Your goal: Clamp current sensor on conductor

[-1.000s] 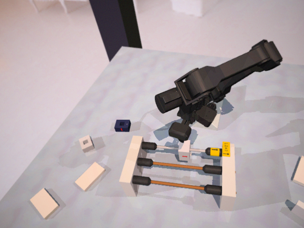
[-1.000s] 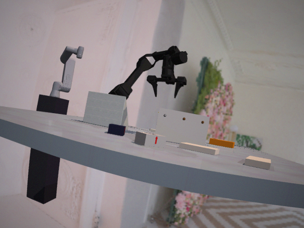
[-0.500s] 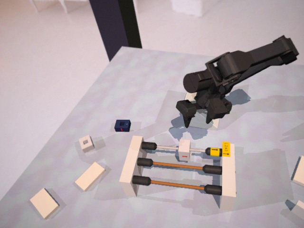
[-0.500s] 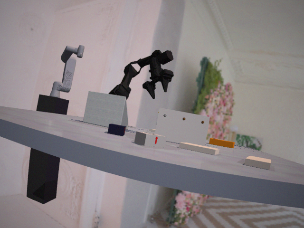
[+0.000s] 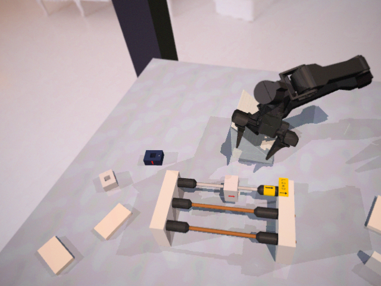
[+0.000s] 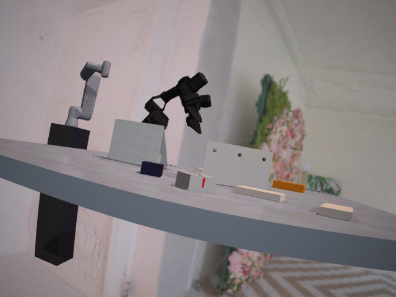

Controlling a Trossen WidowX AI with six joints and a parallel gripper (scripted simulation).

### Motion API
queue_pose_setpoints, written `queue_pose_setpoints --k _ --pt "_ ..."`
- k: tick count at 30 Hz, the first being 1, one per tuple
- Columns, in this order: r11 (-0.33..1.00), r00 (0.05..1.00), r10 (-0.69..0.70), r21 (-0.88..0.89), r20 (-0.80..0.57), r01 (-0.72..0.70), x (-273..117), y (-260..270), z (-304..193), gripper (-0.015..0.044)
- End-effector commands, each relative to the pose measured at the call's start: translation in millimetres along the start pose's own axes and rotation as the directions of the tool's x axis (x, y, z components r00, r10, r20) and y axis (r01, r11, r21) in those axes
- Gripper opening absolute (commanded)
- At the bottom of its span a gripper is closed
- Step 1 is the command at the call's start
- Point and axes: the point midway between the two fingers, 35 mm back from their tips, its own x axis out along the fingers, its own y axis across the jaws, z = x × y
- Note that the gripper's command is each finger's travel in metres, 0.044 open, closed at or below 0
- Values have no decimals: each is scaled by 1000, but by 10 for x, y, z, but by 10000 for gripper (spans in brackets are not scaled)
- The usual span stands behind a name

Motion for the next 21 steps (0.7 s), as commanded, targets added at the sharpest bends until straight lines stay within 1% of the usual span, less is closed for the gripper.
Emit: queue_pose_setpoints --k 1,11,12,21 --pt "882 987 -73 471 146 -4 185 22 -324 440" --pt "882 987 -73 471 146 -4 185 22 -324 440" --pt "906 989 -70 424 129 8 152 24 -289 440" --pt "906 989 -70 424 129 8 152 24 -289 440"
